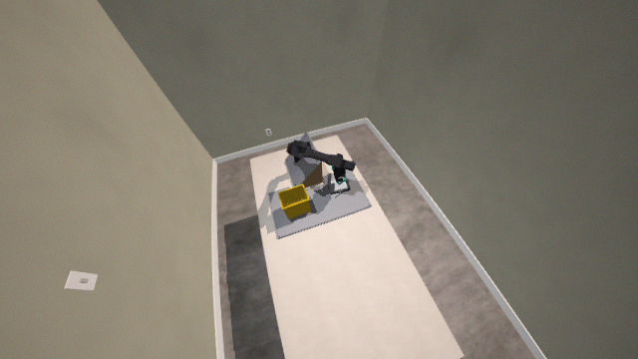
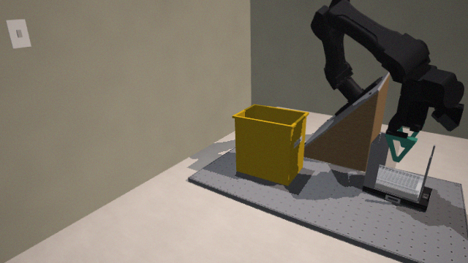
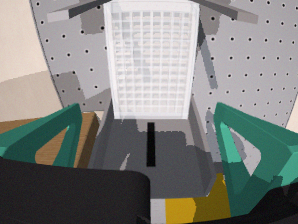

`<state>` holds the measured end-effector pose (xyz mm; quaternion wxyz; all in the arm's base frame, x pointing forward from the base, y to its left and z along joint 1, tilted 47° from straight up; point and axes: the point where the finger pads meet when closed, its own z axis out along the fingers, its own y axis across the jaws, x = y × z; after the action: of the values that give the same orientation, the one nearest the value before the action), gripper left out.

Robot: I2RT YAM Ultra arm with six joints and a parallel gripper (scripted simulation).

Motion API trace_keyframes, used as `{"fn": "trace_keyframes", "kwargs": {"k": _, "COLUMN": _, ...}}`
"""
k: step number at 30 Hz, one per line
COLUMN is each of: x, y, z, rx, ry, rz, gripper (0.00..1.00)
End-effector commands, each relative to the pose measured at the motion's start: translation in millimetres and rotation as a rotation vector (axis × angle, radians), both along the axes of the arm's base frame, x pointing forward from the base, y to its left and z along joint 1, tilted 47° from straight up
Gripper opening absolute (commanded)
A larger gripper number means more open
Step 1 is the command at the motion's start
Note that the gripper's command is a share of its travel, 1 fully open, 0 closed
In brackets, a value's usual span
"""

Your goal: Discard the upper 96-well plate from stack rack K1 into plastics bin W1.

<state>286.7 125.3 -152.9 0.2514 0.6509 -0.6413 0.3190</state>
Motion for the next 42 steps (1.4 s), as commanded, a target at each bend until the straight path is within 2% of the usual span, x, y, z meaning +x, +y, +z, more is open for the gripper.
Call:
{"fn": "trace_keyframes", "kwargs": {"k": 1, "x": 4.3, "y": 5.3, "z": -0.7, "rx": 0.018, "ry": -0.018, "rz": 0.013, "gripper": 1.00}}
{"fn": "trace_keyframes", "kwargs": {"k": 42, "x": 11.3, "y": -39.8, "z": -42.6, "rx": 0.016, "ry": -0.018, "rz": 0.014, "gripper": 1.00}}
